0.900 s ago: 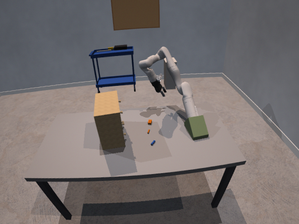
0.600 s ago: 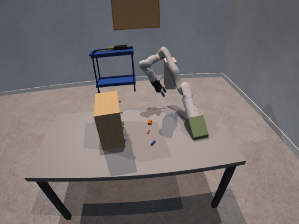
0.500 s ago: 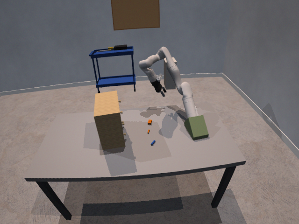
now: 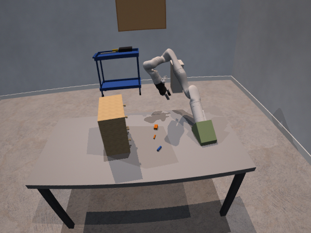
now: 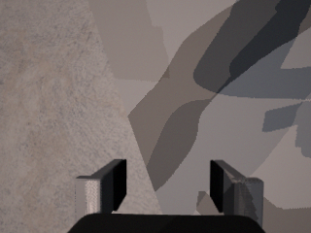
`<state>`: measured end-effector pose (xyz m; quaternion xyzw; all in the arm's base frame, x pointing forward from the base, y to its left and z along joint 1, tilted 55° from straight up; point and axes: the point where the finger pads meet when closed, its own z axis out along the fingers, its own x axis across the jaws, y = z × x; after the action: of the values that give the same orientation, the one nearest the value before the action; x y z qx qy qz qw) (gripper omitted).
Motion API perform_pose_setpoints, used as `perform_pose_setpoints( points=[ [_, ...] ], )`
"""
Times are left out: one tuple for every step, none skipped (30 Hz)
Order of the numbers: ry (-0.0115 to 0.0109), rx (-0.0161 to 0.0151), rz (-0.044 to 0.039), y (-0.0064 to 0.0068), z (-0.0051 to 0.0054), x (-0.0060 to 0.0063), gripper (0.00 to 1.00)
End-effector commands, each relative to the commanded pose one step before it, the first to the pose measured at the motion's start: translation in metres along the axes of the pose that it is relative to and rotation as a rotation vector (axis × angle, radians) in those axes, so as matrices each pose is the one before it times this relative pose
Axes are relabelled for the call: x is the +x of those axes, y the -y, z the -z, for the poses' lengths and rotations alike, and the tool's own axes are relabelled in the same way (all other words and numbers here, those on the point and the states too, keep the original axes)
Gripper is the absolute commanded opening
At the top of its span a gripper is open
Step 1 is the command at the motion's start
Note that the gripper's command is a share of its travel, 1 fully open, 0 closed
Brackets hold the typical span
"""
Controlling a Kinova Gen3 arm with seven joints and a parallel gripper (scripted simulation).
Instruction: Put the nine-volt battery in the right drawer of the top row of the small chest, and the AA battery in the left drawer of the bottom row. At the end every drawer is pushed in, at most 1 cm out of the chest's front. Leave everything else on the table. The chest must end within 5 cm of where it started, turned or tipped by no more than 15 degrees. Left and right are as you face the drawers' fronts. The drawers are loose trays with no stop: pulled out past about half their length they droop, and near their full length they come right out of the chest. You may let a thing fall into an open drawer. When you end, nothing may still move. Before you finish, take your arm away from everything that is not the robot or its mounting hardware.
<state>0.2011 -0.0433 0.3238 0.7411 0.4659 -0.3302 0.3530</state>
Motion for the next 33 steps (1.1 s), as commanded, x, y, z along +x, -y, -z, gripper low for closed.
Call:
perform_pose_setpoints(
  points=[
    [-0.01767,-0.03569,0.04483,-0.00853,0.02457,0.02167,1.00],
    [-0.00729,-0.01521,0.01736,-0.00365,0.01028,0.00802,1.00],
    [-0.00766,-0.01661,0.01880,-0.00374,0.01119,0.00882,1.00],
    [-0.00788,-0.01785,0.02002,-0.00373,0.01197,0.00954,1.00],
    [-0.00797,-0.01891,0.02100,-0.00363,0.01261,0.01017,1.00],
    [0.00000,0.00000,0.00000,0.00000,0.00000,0.00000,1.00],
    [0.00000,0.00000,0.00000,0.00000,0.00000,0.00000,1.00],
    [-0.00792,-0.01978,0.02172,-0.00345,0.01310,0.01071,1.00],
    [0.00000,0.00000,0.00000,0.00000,0.00000,0.00000,1.00],
    [0.00000,0.00000,0.00000,0.00000,0.00000,0.00000,1.00],
    [0.00000,0.00000,0.00000,0.00000,0.00000,0.00000,1.00],
    [0.00000,0.00000,0.00000,0.00000,0.00000,0.00000,1.00],
    [0.00000,0.00000,0.00000,0.00000,0.00000,0.00000,1.00],
    [0.00000,0.00000,0.00000,0.00000,0.00000,0.00000,1.00],
    [0.00000,0.00000,0.00000,0.00000,0.00000,0.00000,1.00],
    [0.00000,0.00000,0.00000,0.00000,0.00000,0.00000,1.00],
    [0.00000,0.00000,0.00000,0.00000,0.00000,0.00000,1.00],
    [0.00000,0.00000,0.00000,0.00000,0.00000,0.00000,1.00],
    [0.00000,0.00000,0.00000,0.00000,0.00000,0.00000,1.00],
    [-0.00775,-0.02043,0.02217,-0.00319,0.01343,0.01114,1.00],
    [0.00000,0.00000,0.00000,0.00000,0.00000,0.00000,1.00],
    [0.00000,0.00000,0.00000,0.00000,0.00000,0.00000,1.00],
    [0.00000,0.00000,0.00000,0.00000,0.00000,0.00000,1.00],
    [0.00000,0.00000,0.00000,0.00000,0.00000,0.00000,1.00],
    [0.00000,0.00000,0.00000,0.00000,0.00000,0.00000,1.00],
    [0.00000,0.00000,0.00000,0.00000,0.00000,0.00000,1.00],
    [0.00000,0.00000,0.00000,0.00000,0.00000,0.00000,1.00],
    [0.00000,0.00000,0.00000,0.00000,0.00000,0.00000,1.00],
    [0.00000,0.00000,0.00000,0.00000,0.00000,0.00000,1.00],
    [-0.00748,-0.02086,0.02236,-0.00287,0.01360,0.01144,1.00],
    [0.00000,0.00000,0.00000,0.00000,0.00000,0.00000,1.00],
    [0.00000,0.00000,0.00000,0.00000,0.00000,0.00000,1.00],
    [0.00000,0.00000,0.00000,0.00000,0.00000,0.00000,1.00]
  ],
)
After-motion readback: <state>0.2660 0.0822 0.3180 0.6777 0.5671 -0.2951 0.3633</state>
